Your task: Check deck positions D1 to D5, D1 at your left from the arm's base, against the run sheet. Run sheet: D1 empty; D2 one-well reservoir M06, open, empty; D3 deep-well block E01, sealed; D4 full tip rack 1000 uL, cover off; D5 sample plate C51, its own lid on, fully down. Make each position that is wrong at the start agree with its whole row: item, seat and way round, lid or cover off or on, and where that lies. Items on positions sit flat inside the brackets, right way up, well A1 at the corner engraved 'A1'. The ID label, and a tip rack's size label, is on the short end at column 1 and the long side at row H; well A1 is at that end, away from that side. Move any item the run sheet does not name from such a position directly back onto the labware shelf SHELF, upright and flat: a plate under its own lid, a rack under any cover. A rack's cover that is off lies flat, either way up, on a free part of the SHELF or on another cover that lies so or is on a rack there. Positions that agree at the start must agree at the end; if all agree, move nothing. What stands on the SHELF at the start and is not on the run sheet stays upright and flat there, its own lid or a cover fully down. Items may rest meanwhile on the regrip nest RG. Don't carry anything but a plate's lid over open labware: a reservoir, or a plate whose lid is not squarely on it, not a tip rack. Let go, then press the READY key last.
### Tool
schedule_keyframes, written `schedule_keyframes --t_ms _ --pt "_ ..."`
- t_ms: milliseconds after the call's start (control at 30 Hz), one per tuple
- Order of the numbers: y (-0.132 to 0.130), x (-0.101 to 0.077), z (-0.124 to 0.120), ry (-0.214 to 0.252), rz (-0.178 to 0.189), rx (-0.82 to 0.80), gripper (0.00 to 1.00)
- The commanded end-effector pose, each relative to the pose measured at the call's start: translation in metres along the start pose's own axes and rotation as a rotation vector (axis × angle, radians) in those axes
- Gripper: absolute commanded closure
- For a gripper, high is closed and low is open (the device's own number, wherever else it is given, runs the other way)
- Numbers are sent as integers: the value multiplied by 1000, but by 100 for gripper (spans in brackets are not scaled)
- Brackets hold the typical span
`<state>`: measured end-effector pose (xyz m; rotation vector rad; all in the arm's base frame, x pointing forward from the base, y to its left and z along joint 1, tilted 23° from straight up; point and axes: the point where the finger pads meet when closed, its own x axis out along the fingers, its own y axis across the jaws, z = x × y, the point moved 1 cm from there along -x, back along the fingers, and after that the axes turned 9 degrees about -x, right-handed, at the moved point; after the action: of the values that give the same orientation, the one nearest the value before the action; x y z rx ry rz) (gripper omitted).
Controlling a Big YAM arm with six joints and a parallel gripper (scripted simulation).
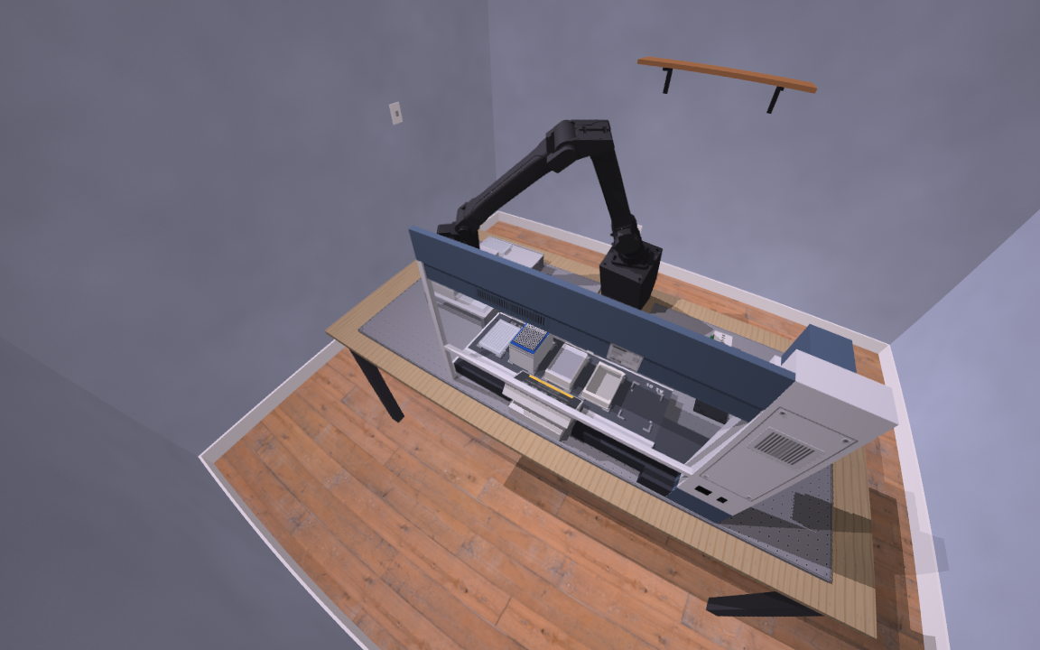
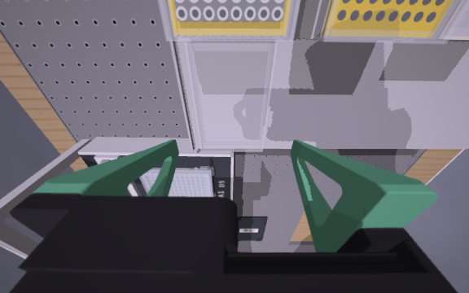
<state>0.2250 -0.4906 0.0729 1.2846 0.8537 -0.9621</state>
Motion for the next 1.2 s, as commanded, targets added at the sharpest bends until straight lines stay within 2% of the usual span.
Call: schedule_keyframes --t_ms 0,200,300,400,433,867,933,967,1033,1167 --pt "11 -41 28 -80 25 -17 0" --pt "16 -50 25 -76 27 -29 0" --pt "11 -57 28 -81 25 -18 0" --pt "12 -53 26 -71 23 -14 0" --pt "14 -59 26 -78 26 -21 0" --pt "11 -83 27 -83 25 -19 0" --pt "11 -83 27 -83 25 -19 0" --pt "11 -73 24 -61 20 -15 0" --pt "15 -87 24 -80 25 -28 0" --pt "10 -95 26 -84 24 -19 0"
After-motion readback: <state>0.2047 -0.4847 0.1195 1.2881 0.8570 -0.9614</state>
